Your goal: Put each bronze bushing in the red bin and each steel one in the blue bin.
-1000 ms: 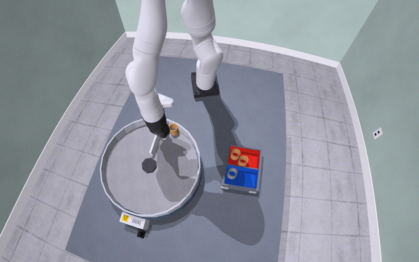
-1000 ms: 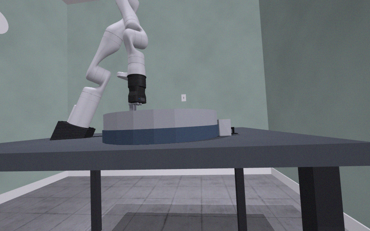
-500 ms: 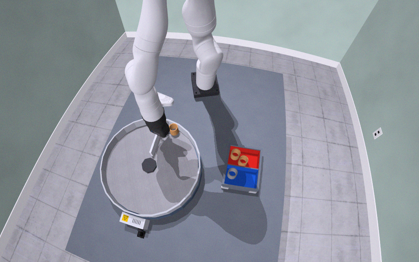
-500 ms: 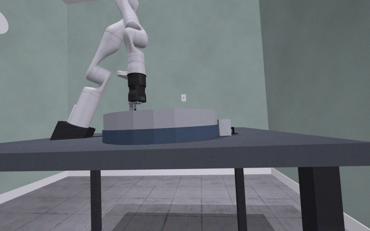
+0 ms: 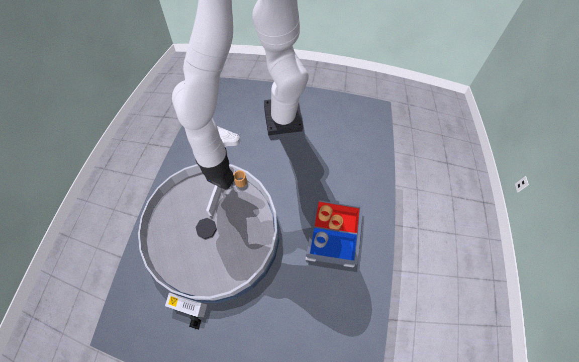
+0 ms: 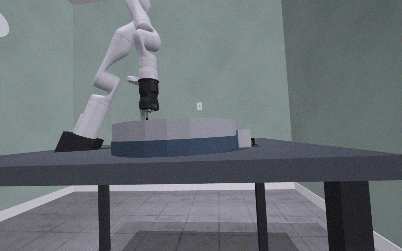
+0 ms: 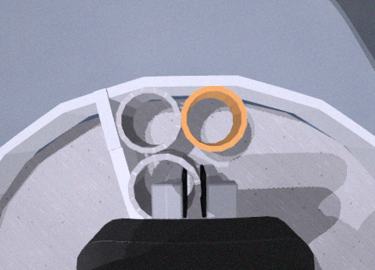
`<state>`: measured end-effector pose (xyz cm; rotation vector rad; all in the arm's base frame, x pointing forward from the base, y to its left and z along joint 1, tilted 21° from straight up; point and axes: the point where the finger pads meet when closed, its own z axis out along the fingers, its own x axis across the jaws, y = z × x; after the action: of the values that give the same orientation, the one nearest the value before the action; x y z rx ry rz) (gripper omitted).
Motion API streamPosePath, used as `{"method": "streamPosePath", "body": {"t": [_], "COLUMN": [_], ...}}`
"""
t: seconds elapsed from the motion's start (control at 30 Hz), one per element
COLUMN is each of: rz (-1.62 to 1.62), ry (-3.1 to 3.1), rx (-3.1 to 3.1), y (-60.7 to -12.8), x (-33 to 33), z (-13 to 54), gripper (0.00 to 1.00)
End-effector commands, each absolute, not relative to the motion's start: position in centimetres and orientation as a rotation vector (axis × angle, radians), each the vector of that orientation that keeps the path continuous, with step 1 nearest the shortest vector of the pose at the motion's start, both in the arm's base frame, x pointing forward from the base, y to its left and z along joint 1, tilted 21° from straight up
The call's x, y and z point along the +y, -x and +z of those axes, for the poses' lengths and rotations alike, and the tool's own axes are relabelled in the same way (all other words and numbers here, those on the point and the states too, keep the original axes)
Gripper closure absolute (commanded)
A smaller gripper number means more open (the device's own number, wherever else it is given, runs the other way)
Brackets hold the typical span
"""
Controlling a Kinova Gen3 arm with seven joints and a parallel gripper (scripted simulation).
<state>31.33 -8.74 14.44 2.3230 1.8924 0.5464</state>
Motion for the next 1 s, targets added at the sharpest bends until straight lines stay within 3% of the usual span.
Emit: {"method": "streamPosePath", "body": {"t": [0.0, 0.97], "rz": [0.546, 0.546], "ry": [-2.322, -2.321], "rx": [1.890, 1.889], "y": [-31.33, -31.03], "x": [-8.82, -8.96], "z": [14.53, 15.37], "gripper": [1.00, 1.00]}}
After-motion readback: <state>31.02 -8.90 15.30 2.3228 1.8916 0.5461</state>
